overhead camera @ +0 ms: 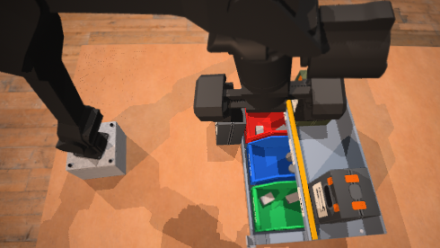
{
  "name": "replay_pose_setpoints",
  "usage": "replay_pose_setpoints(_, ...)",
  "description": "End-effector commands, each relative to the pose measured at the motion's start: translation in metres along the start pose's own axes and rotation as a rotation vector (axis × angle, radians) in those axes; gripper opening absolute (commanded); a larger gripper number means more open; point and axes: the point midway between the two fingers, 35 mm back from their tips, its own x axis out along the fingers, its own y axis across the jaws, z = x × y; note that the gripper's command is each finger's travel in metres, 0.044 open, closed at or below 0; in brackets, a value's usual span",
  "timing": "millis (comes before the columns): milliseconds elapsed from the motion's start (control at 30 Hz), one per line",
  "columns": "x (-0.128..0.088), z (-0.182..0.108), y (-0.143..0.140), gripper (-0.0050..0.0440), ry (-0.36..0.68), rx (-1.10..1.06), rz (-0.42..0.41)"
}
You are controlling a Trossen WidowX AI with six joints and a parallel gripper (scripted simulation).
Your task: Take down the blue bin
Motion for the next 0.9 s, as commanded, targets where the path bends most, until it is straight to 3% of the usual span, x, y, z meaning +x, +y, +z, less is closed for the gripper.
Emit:
replay_pose_setpoints(0,-0.0074,0.0008,-0.0008,0.04,0.001,-0.003,-0.023)
replay_pose_setpoints(533,-0.0074,0.0008,-0.0008,0.04,0.001,-0.003,-0.023)
replay_pose_setpoints(567,-0.0074,0.0008,-0.0008,0.044,0.001,-0.003,-0.023)
replay_pose_setpoints(867,-0.0074,0.0008,-0.0008,0.044,0.001,-0.003,-0.023)
